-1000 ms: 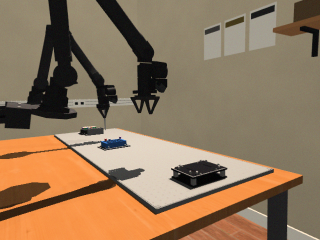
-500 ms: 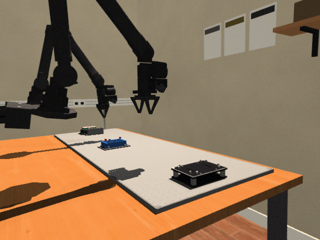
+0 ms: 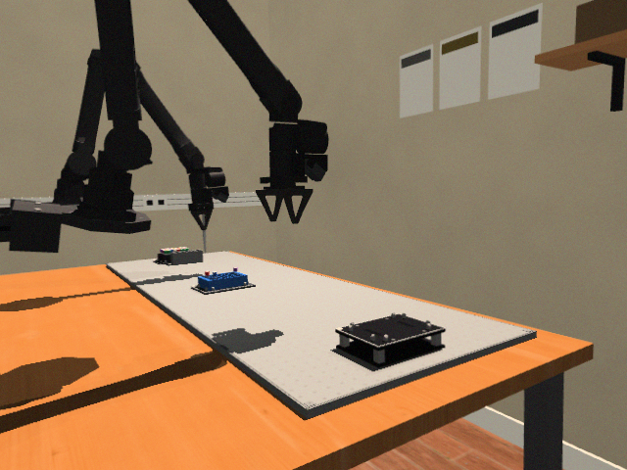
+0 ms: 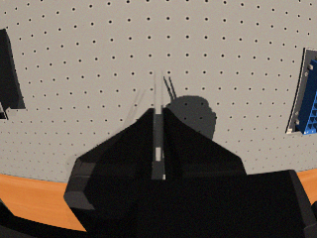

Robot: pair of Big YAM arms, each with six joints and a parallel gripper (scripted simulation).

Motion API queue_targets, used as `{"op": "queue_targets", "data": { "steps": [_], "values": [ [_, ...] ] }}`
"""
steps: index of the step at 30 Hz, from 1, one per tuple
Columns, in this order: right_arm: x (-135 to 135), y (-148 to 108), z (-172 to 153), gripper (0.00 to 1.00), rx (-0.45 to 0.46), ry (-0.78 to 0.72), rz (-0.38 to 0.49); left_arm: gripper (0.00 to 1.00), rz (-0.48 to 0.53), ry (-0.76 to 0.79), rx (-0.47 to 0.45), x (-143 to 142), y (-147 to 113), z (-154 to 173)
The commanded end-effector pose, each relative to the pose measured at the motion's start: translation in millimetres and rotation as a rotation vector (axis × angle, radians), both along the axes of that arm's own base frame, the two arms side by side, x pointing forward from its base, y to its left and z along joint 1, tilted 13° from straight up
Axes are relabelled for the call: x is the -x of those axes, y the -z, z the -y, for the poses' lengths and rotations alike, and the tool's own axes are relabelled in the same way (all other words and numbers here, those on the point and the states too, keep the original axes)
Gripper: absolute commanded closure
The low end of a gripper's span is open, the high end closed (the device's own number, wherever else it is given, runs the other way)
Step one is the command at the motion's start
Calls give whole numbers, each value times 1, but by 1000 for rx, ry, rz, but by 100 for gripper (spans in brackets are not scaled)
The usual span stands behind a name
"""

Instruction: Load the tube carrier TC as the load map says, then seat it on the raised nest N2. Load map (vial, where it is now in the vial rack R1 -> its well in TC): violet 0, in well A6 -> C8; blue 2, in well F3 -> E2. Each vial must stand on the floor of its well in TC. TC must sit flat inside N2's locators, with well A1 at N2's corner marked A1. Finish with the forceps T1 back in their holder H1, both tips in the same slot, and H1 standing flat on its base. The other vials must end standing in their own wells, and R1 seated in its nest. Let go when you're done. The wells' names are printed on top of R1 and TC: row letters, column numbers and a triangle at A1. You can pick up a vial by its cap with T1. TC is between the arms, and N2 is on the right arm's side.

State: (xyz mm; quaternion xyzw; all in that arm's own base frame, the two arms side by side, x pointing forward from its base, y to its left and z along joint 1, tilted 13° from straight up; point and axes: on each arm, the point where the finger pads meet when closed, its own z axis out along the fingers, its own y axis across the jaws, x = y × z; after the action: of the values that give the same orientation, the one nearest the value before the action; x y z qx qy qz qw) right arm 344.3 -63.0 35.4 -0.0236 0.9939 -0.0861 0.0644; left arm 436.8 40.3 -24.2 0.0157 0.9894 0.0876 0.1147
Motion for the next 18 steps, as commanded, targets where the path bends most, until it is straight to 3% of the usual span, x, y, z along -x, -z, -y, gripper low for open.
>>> {"op": "queue_targets", "data": {
  "steps": [1, 18],
  "values": [
    [-31, -24, 5, 0, 8, 19, 82, 93, 30, 4, -3, -18, -17, -10],
    [-31, -24, 5, 0, 8, 19, 82, 93, 11, 4, -3, -22, -15, -35]
  ]
}}
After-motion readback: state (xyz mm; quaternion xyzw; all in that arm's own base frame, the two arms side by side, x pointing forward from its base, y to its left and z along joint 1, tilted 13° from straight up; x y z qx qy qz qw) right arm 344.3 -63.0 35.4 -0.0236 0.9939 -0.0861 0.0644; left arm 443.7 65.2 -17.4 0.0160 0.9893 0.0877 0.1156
